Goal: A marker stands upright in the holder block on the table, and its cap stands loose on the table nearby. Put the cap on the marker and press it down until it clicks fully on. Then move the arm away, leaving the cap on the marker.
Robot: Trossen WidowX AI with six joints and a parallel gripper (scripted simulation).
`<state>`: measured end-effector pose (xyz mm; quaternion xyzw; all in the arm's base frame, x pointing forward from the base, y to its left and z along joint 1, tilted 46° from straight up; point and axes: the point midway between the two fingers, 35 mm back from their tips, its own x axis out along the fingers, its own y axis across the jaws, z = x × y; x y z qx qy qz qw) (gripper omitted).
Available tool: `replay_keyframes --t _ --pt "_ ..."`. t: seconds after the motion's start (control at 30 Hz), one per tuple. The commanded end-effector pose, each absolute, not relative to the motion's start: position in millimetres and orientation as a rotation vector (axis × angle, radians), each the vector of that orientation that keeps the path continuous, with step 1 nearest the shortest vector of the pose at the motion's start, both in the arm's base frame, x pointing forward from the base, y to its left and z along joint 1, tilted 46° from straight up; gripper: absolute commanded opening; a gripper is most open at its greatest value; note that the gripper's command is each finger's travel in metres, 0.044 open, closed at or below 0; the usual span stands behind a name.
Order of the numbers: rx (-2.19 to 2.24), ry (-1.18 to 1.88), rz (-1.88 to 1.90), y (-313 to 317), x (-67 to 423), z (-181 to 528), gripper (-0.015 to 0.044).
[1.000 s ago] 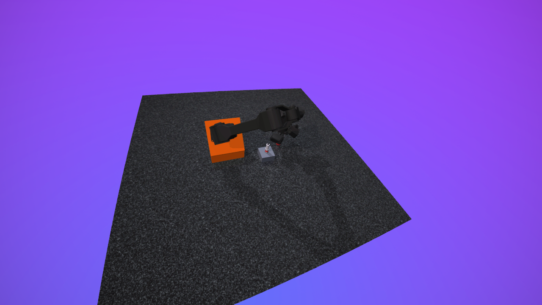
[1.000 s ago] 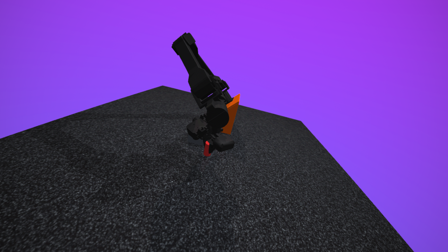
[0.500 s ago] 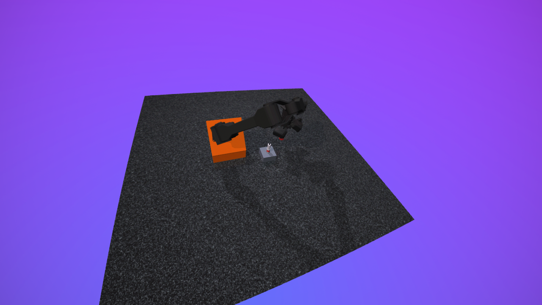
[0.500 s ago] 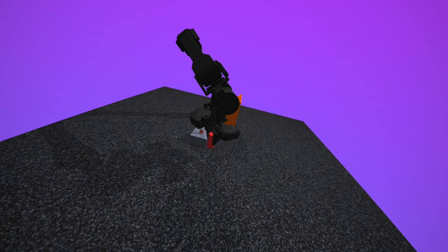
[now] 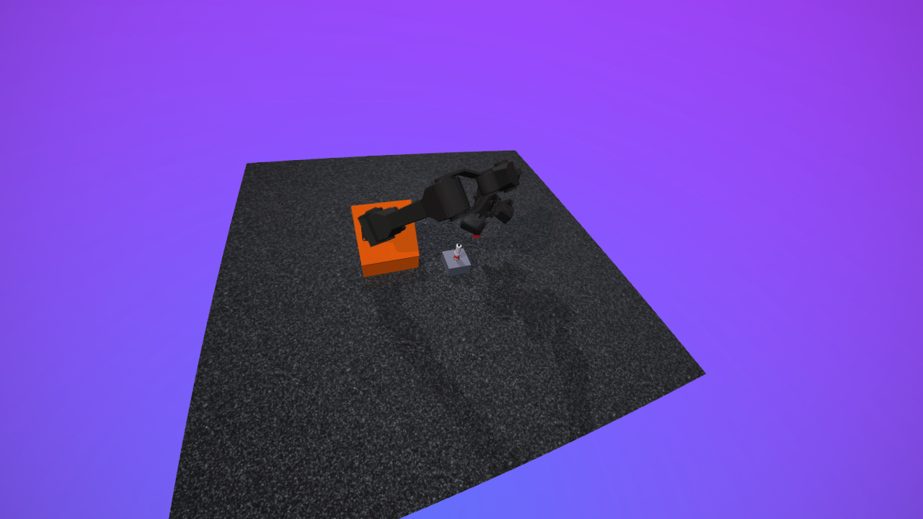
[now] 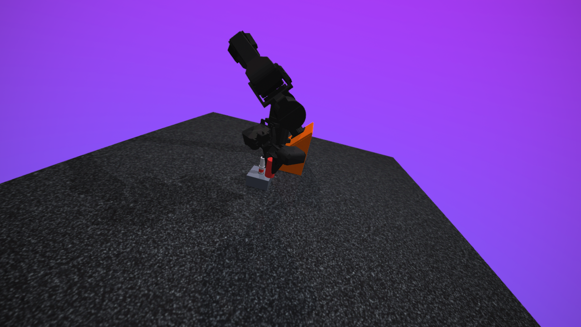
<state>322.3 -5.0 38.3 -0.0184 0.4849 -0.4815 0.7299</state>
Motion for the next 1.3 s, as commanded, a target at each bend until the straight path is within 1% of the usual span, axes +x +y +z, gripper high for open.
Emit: replay_keyframes --t 0.0,0.93,1.27 --pt "-0.035 1.071 -1.060 -4.0 313.4 45.6 0.0000" --pt "-0.039 1.075 -1.061 -9.2 245.8 94.5 0.0000" --pt "-0.039 1.075 -1.062 -13.9 244.3 90.8 0.0000"
